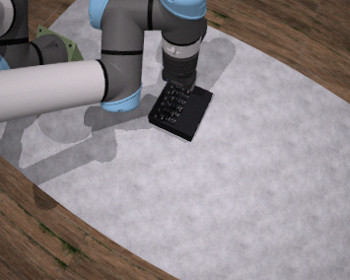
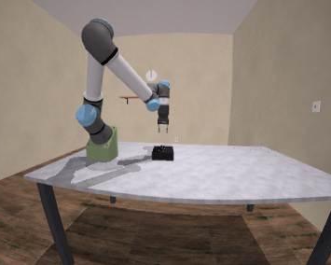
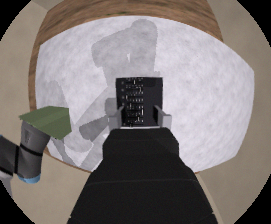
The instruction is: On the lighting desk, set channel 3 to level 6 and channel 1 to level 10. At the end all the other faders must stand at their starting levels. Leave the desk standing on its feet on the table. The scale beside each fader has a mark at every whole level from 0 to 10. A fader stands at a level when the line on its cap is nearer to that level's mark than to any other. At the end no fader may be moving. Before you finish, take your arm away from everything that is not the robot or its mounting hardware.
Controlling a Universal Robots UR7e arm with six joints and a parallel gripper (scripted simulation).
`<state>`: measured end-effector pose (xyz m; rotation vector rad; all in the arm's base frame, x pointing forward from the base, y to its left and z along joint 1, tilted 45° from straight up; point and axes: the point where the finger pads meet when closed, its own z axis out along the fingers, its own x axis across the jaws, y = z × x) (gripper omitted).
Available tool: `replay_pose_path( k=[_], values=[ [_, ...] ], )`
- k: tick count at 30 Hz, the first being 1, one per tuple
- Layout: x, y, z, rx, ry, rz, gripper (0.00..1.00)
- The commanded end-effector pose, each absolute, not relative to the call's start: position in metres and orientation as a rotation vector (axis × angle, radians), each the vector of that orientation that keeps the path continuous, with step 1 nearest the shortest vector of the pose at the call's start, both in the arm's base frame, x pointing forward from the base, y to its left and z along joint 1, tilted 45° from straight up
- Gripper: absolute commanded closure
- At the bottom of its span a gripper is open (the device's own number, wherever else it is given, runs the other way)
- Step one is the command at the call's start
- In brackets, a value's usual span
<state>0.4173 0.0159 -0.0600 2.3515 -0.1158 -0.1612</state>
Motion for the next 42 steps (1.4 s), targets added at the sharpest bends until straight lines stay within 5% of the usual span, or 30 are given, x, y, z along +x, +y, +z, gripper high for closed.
replay_pose_path(
  k=[1,42],
  values=[
    [0.415,0.019,-0.070,2.363,0.061,-0.228,0.00],
    [0.378,0.013,-0.147,1.962,1.592,-0.819,0.00]
  ],
)
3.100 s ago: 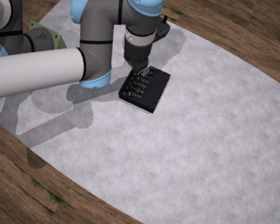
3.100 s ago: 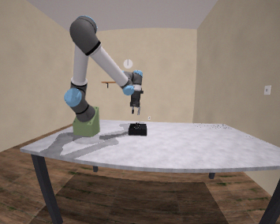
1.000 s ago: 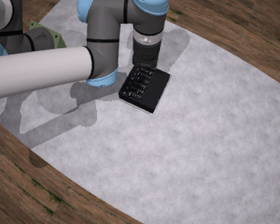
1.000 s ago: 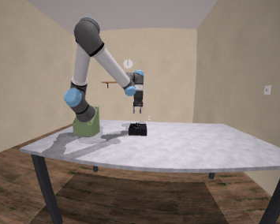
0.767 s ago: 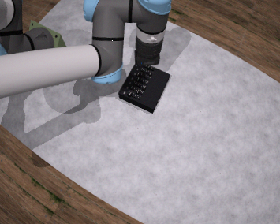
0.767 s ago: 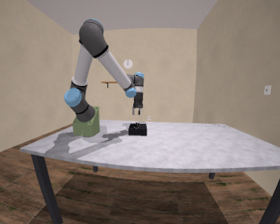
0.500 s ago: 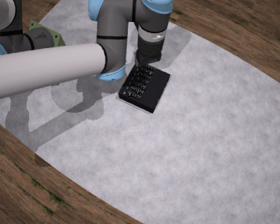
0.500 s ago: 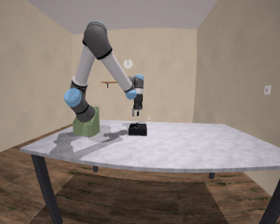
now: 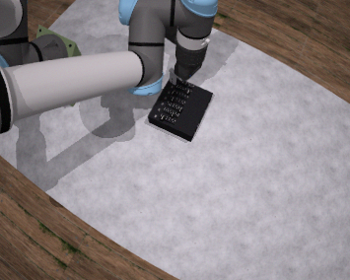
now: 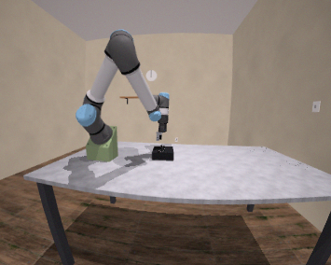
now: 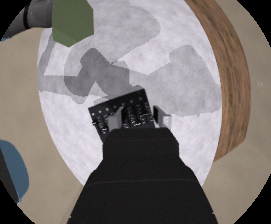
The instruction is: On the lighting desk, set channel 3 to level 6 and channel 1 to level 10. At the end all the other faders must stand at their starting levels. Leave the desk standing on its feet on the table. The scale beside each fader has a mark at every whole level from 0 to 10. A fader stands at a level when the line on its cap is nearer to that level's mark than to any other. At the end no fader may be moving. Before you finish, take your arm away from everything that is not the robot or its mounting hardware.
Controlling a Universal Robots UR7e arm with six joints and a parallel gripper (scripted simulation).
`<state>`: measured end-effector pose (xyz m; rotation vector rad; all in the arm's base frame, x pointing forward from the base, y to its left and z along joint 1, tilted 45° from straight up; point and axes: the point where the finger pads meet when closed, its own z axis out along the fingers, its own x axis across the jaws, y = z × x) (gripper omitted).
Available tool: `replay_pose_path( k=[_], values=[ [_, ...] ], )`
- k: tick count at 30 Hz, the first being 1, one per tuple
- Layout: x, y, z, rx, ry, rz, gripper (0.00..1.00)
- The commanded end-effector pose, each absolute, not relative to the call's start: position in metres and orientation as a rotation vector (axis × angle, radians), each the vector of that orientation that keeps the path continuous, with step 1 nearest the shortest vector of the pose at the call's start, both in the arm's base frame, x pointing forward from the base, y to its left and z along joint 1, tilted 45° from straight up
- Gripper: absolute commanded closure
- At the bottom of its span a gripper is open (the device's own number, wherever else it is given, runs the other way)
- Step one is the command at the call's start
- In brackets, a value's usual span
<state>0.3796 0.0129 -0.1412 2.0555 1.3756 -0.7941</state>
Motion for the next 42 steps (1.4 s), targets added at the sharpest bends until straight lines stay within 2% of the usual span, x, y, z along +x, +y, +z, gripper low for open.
replay_pose_path(
  k=[1,15,16,42],
  values=[
    [0.3774,0.0130,-0.1483,1.951,1.610,-0.826,0.00],
    [0.3758,0.0120,-0.1520,1.904,1.687,-0.853,0.00],
    [0.3758,0.0120,-0.1520,1.904,1.687,-0.853,1.00],
    [0.3758,0.0120,-0.1520,1.904,1.687,-0.853,1.00]
  ],
)
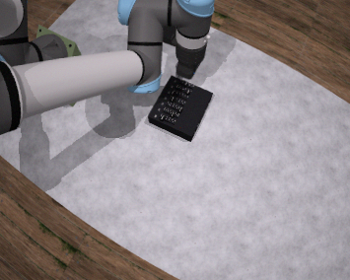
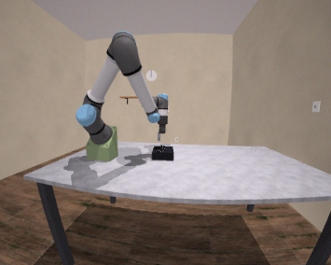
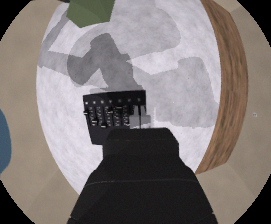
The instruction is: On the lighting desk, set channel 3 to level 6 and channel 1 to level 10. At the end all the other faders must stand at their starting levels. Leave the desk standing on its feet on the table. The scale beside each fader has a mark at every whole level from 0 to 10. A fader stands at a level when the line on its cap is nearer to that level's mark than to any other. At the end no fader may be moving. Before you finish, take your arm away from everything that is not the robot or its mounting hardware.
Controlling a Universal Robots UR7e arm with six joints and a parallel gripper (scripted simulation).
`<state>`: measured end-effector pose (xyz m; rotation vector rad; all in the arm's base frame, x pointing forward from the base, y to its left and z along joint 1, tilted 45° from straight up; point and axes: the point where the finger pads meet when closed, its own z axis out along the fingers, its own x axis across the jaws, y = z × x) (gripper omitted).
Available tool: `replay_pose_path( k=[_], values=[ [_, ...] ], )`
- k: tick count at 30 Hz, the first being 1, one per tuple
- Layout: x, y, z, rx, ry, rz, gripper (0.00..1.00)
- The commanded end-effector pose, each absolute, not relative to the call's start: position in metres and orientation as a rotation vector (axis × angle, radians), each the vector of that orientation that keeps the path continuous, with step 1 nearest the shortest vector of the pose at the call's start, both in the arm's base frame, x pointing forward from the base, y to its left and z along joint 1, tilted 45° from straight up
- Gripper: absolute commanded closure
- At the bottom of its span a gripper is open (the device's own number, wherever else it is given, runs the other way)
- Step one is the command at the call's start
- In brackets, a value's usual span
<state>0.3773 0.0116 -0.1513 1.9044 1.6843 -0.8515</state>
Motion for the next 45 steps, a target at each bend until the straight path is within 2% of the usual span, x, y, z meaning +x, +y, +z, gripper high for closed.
replay_pose_path(
  k=[1,45],
  values=[
    [0.376,0.012,-0.152,1.904,1.687,-0.853,1.00],
    [0.373,0.001,-0.163,1.896,1.700,-0.857,1.00]
  ],
)
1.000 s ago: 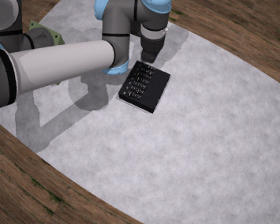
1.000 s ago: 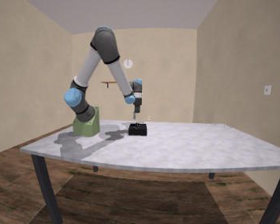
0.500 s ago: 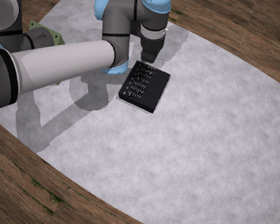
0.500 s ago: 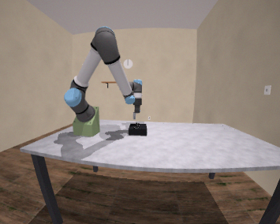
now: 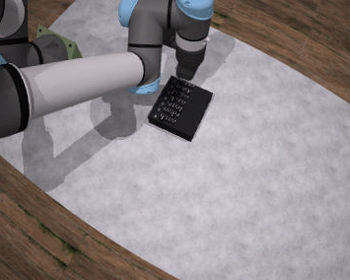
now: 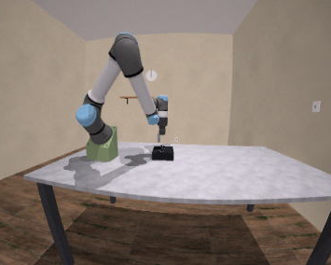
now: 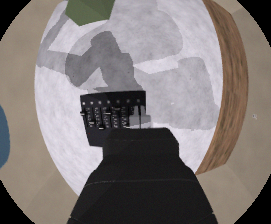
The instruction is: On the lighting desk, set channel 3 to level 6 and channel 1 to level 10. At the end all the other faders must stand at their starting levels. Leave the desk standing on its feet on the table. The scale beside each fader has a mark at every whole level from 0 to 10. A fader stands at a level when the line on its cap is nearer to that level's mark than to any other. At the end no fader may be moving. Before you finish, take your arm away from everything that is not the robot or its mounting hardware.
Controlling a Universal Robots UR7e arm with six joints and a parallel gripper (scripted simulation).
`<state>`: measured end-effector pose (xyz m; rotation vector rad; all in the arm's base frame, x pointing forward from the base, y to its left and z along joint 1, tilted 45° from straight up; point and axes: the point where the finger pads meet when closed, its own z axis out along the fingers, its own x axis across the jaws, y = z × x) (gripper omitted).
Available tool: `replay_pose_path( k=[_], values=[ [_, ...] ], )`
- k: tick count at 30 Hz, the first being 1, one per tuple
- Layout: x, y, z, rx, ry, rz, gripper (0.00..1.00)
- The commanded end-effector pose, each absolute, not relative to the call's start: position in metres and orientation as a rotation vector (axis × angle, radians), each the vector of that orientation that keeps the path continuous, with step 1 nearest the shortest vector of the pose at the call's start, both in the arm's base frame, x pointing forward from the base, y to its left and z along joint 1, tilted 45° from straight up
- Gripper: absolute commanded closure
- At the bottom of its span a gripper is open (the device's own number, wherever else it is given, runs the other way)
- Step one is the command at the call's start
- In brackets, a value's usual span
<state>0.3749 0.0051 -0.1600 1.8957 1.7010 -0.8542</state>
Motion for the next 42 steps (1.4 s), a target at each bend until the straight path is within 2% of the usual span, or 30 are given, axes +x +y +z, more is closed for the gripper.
replay_pose_path(
  k=[1,42],
  values=[
    [0.3732,0.0001,-0.1639,1.896,1.700,-0.857,1.00],
    [0.3719,-0.0063,-0.1703,1.896,1.700,-0.857,1.00]
  ],
)
